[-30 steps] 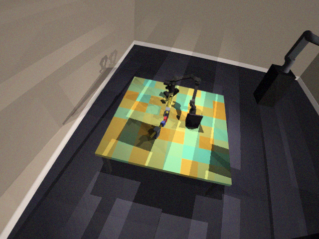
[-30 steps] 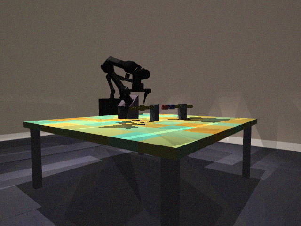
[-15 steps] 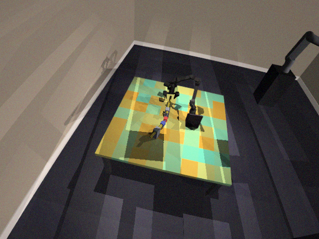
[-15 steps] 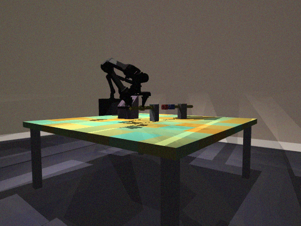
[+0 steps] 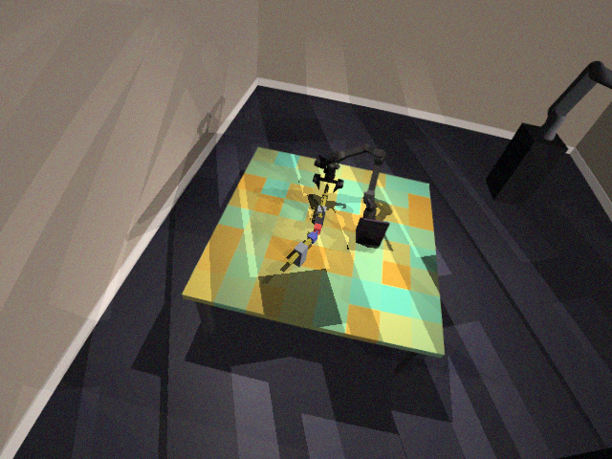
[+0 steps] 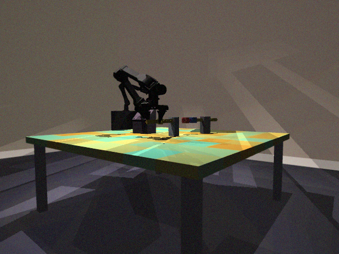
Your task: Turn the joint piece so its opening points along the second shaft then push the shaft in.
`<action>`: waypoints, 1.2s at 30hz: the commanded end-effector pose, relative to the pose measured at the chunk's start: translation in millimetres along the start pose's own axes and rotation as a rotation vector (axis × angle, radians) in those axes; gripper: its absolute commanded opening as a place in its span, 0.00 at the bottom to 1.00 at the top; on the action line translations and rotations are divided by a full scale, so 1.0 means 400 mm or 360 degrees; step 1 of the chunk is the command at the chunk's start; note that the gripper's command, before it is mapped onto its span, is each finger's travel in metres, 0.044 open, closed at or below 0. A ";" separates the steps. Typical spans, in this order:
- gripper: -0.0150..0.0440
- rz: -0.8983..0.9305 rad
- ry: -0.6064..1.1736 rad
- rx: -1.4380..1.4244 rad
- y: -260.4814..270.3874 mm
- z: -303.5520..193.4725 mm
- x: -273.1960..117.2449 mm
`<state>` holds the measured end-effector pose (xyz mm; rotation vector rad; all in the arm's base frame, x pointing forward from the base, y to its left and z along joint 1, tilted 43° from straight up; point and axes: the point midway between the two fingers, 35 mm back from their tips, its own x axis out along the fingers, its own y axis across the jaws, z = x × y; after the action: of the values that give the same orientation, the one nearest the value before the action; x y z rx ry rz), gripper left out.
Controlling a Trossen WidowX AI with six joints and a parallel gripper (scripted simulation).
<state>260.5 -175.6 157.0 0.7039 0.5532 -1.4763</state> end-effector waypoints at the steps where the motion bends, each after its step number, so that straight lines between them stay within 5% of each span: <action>1: 1.00 -0.0008 0.0006 0.0005 -0.002 -0.003 0.018; 15: 1.00 -0.0008 0.0003 0.0005 -0.003 -0.004 0.068; 28: 0.43 -0.0008 0.0003 0.0005 -0.003 -0.004 0.068; 36: 0.43 -0.0008 0.0003 0.0005 -0.003 -0.004 0.068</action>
<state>260.2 -193.3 136.8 0.7099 0.5481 -1.4845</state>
